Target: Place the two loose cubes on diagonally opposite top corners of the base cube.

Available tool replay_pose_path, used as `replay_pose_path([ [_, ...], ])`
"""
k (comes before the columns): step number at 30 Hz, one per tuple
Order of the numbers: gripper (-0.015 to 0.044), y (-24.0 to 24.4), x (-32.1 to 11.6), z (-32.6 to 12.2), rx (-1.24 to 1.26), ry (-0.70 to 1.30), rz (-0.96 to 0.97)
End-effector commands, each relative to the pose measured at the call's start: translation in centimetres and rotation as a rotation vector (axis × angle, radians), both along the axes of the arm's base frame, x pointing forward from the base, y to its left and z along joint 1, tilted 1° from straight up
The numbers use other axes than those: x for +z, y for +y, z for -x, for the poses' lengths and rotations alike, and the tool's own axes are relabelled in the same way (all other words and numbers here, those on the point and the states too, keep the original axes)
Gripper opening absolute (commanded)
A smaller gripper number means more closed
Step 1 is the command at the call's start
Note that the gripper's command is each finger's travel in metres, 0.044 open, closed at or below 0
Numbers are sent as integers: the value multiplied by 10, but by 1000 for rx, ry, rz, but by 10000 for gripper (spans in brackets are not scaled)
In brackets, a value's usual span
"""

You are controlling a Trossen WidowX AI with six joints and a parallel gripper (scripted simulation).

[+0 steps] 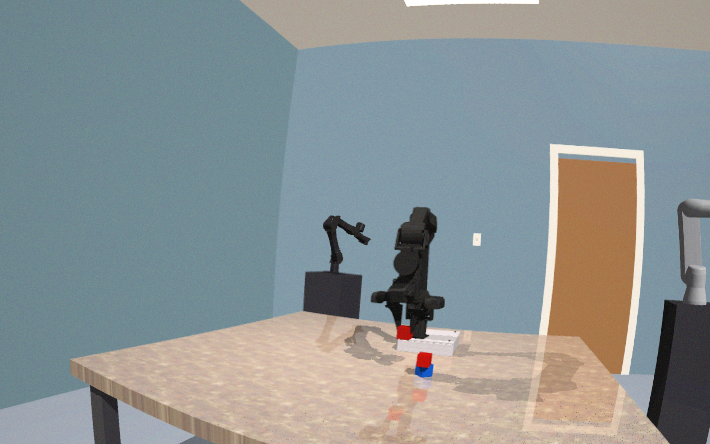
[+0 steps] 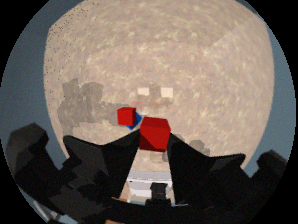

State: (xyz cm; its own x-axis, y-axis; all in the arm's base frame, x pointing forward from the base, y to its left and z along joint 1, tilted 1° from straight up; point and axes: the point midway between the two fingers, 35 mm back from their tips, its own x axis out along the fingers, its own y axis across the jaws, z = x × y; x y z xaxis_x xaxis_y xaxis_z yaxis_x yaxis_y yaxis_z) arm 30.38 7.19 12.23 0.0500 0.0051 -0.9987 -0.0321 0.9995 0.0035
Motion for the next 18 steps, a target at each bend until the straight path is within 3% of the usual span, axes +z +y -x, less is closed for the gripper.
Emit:
replay_pose_path([
  [1,105,9,-3,8,10,4,6],
  [18,105,47,-8,39,78,6,5],
])
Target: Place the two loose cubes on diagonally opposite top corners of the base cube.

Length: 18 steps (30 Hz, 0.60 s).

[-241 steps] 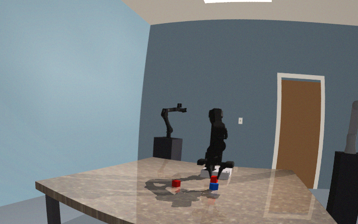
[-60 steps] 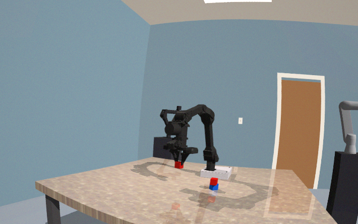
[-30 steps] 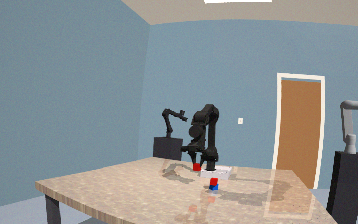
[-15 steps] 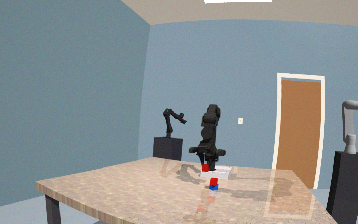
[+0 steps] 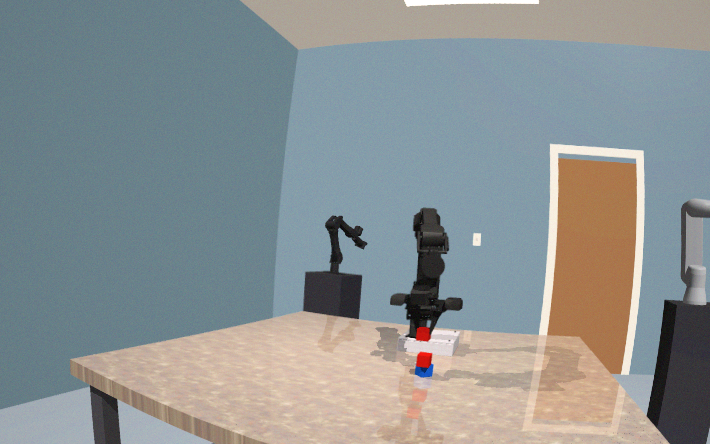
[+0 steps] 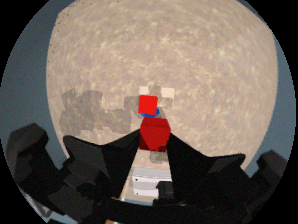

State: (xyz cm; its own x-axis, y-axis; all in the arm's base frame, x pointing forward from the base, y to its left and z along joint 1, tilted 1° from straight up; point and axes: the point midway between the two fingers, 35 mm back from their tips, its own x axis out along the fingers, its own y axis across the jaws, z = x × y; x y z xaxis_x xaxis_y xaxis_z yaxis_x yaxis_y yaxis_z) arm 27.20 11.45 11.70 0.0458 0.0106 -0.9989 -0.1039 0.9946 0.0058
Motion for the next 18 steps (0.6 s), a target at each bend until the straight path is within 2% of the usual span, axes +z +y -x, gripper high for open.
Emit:
replay_pose_path([
  [1,105,7,-3,9,10,2,7],
  [18,105,11,-34,14,19,3,7],
])
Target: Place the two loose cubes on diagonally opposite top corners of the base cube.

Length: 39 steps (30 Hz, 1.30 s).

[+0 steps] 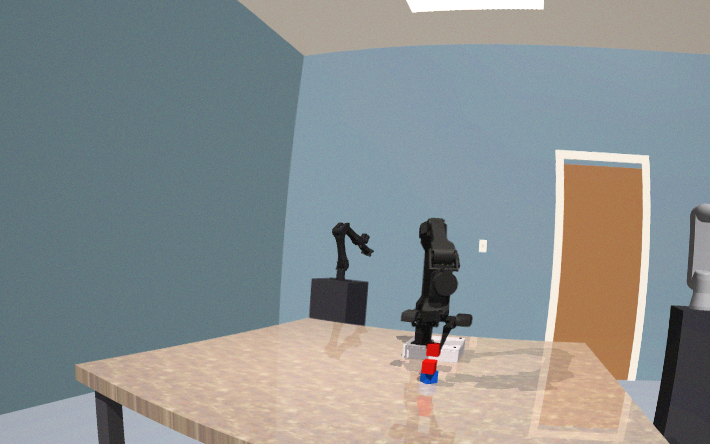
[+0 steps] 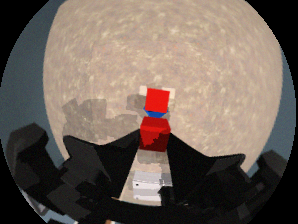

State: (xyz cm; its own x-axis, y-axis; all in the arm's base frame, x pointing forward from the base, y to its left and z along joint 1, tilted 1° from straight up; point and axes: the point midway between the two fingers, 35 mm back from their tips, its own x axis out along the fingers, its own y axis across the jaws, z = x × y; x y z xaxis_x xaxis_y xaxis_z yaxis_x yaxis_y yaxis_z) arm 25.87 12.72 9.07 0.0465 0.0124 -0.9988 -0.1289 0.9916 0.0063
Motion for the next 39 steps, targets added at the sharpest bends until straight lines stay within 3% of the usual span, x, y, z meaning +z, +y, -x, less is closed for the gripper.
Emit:
replay_pose_path([
  [1,105,-1,-8,1,-7,3,8],
  [39,105,0,-38,-2,-4,3,8],
])
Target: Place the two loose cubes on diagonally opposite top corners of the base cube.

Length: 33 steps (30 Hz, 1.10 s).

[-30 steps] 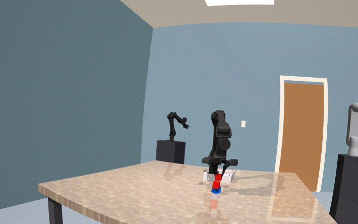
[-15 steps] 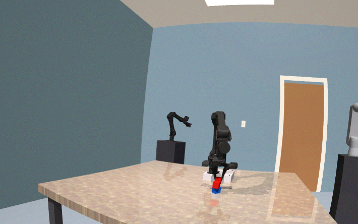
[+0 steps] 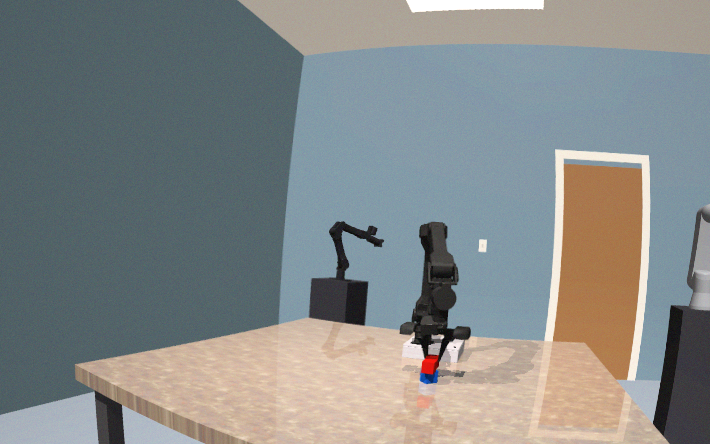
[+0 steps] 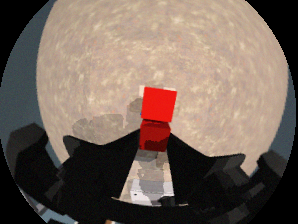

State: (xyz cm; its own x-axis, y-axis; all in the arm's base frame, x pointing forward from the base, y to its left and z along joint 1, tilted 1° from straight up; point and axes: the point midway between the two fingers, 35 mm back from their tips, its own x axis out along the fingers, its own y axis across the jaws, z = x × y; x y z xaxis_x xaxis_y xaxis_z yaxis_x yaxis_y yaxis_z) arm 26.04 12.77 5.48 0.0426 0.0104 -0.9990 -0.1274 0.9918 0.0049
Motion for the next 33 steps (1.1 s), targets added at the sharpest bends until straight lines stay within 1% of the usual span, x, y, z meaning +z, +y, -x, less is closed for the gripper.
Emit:
replay_pose_path([
  [1,105,-1,-2,0,-3,-1,6],
  [15,105,-1,-2,0,-3,-1,6],
  [19,205,-1,-2,0,-3,-1,6],
  [24,205,-1,-2,0,-3,-1,6],
  [33,205,0,17,1,0,1,0],
])
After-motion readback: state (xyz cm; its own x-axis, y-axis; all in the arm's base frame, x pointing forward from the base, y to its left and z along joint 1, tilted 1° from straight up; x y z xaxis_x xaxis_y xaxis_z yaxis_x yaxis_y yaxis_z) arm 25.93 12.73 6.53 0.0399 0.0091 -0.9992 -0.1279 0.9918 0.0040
